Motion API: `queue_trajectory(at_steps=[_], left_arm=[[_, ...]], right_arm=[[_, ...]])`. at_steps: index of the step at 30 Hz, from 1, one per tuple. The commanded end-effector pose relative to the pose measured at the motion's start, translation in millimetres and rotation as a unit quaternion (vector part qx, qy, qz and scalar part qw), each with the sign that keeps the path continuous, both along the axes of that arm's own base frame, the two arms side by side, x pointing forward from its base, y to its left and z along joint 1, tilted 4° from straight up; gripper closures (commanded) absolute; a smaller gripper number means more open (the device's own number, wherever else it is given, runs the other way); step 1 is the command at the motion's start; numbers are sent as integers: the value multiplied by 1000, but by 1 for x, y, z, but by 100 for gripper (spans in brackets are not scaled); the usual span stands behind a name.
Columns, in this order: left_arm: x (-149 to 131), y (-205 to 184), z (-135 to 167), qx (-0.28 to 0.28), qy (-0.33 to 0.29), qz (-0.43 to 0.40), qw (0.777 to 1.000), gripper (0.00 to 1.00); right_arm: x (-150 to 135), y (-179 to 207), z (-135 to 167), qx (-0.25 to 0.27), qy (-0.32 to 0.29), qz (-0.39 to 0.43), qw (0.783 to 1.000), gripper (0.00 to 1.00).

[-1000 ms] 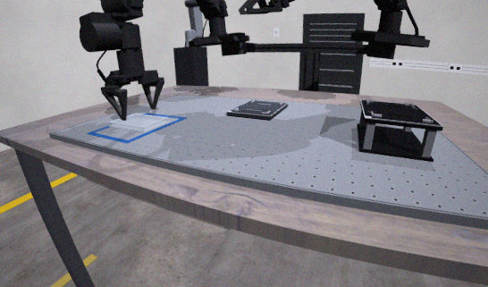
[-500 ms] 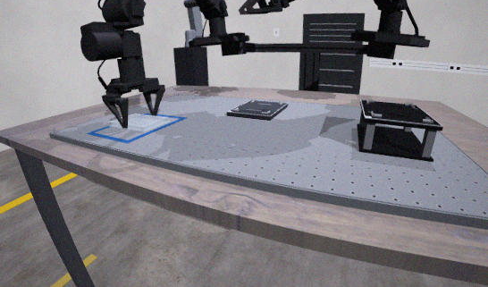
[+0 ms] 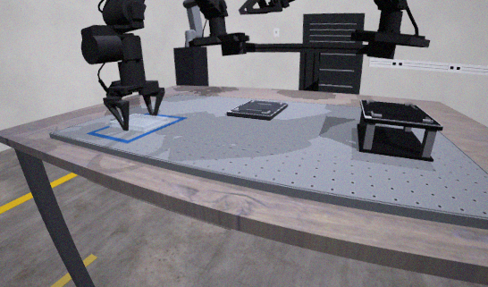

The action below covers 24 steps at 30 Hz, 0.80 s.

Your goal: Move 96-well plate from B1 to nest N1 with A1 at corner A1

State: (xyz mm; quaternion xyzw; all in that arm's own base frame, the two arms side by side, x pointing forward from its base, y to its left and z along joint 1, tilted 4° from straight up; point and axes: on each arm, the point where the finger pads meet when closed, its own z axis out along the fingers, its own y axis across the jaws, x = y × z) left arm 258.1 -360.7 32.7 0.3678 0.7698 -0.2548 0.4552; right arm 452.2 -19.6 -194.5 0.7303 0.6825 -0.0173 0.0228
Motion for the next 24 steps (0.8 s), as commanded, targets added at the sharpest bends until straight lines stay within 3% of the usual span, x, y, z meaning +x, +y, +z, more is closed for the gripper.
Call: queue_trajectory(at_steps=[1, 12, 16, 20, 24], left_arm=[[1, -6, 18, -19, -16, -7, 1000, 0], [1, -6, 18, -19, -16, -7, 1000, 0], [1, -6, 18, -19, -16, -7, 1000, 0], [1, -6, 18, -19, -16, -7, 1000, 0], [1, -6, 18, -19, -16, -7, 1000, 0]], right_arm=[[19, -7, 16, -8, -29, -3, 1000, 4], [13, -5, 13, -7, -26, -3, 1000, 17], [11, -3, 13, -7, -26, -3, 1000, 63], [5, -1, 20, -7, -14, -3, 1000, 18], [3, 3, 45, -7, -13, -1, 1000, 18]])
